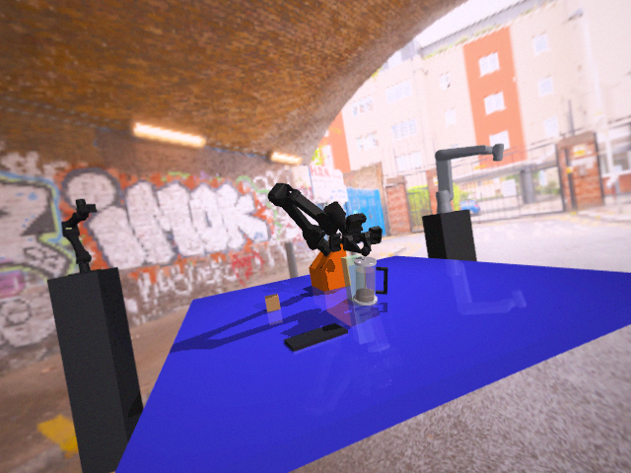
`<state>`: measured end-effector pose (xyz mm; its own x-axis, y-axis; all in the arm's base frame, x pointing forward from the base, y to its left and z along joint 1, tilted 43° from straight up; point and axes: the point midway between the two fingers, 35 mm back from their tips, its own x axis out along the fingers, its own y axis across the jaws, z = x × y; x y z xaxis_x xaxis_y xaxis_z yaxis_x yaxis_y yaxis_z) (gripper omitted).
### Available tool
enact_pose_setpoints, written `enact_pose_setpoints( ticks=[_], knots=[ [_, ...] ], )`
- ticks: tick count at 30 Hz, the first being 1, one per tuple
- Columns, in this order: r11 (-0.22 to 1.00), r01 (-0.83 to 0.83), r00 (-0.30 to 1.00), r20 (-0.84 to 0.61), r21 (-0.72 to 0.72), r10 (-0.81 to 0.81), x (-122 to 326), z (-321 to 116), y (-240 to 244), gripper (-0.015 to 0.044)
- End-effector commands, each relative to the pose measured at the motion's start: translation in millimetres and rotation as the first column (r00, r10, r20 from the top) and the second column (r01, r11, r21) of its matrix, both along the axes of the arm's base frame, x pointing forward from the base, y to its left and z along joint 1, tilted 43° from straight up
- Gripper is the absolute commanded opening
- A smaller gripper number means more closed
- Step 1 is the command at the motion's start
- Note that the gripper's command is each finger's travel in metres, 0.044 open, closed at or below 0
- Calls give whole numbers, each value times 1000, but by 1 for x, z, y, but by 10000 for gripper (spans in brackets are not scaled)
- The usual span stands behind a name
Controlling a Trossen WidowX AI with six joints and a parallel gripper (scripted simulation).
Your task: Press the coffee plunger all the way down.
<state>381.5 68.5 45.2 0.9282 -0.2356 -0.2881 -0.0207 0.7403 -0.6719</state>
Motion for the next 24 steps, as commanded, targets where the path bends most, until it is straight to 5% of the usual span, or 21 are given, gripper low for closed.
enact_pose_setpoints(
  ticks=[1, 5, 17, 24],
  knots=[
    [1000, 0, 1000, -1, 0, 0, 0, 0, 0, 122],
    [1000, 0, 1000, -1, 0, 0, 0, 0, 0, 122],
    [1000, 0, 1000, -1, 0, 0, 0, 0, 0, 437],
    [1000, 5, 1000, -7, 3, -5, -7, 10, 8, 440]
  ],
)
